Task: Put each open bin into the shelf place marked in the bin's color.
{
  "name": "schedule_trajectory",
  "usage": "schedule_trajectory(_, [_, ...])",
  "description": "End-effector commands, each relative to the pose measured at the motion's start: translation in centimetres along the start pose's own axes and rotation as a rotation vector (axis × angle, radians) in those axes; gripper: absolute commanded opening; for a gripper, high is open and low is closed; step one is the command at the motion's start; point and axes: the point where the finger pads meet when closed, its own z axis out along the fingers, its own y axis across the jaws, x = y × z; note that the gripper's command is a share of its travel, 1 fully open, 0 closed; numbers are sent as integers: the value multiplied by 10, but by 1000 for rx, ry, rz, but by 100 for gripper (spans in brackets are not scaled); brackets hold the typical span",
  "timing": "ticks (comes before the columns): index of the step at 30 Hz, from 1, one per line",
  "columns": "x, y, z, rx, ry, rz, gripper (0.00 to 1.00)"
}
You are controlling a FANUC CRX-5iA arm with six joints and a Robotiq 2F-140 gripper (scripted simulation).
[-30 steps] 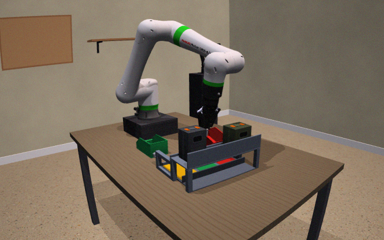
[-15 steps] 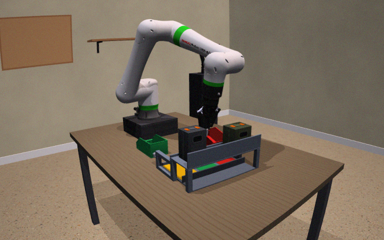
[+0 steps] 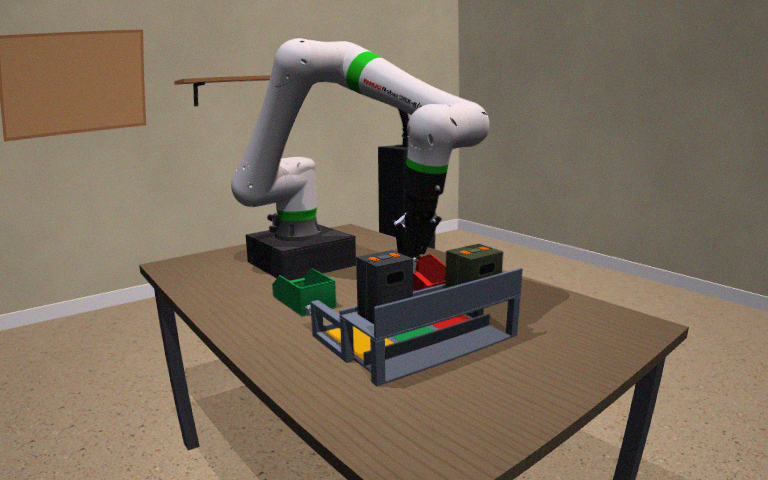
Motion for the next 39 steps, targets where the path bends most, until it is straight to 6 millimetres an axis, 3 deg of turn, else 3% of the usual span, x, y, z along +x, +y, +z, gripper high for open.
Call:
schedule_trajectory(1, [0,0,0,0,1,0,0])
schedule_trajectory(39, [2,0,7,0,1,0,0])
